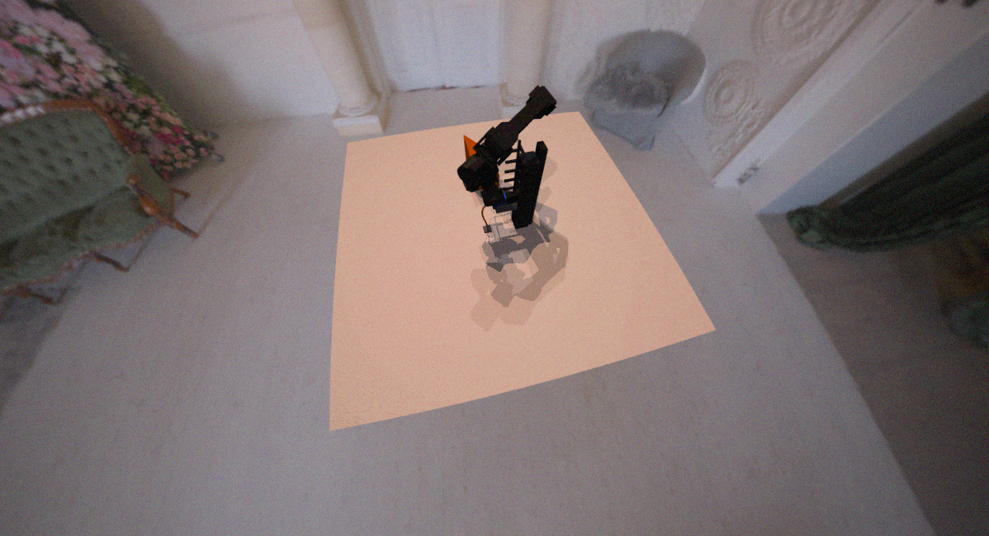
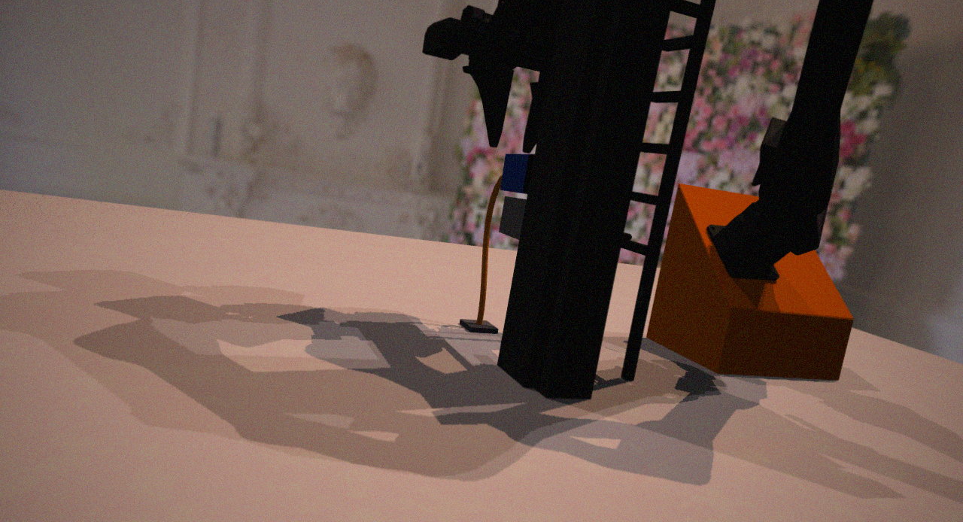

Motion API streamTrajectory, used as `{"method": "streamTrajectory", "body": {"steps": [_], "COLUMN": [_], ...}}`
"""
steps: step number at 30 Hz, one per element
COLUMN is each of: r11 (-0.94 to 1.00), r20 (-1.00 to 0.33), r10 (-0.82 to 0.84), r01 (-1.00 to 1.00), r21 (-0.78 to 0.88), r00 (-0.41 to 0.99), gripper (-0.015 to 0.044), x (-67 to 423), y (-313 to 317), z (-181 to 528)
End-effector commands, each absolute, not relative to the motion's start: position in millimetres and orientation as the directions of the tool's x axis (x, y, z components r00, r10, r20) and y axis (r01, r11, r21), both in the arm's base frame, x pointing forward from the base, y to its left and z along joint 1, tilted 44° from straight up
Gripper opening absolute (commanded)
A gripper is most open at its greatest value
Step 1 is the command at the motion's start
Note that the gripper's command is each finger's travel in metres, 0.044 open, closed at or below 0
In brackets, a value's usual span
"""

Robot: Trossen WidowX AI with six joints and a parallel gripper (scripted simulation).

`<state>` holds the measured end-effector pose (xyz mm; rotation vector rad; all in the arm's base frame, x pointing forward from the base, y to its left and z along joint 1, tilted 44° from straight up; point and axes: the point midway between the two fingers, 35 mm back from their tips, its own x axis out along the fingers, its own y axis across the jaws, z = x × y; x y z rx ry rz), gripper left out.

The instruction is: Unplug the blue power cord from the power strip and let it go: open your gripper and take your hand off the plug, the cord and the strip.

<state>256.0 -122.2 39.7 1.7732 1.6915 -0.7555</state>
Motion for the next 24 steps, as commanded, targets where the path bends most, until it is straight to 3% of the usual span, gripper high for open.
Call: {"method": "streamTrajectory", "body": {"steps": [1, 24], "r11": [-0.043, -0.043], "r20": [-0.731, -0.73], "r10": [0.68, 0.682], "r01": [0.999, 0.999], "r21": [0.021, 0.021], "r00": [0.045, 0.044], "gripper": [0.016, 0.016], "x": [256.4, 255.6], "y": [-116.1, -97.3], "z": [46.1, 62.1]}}
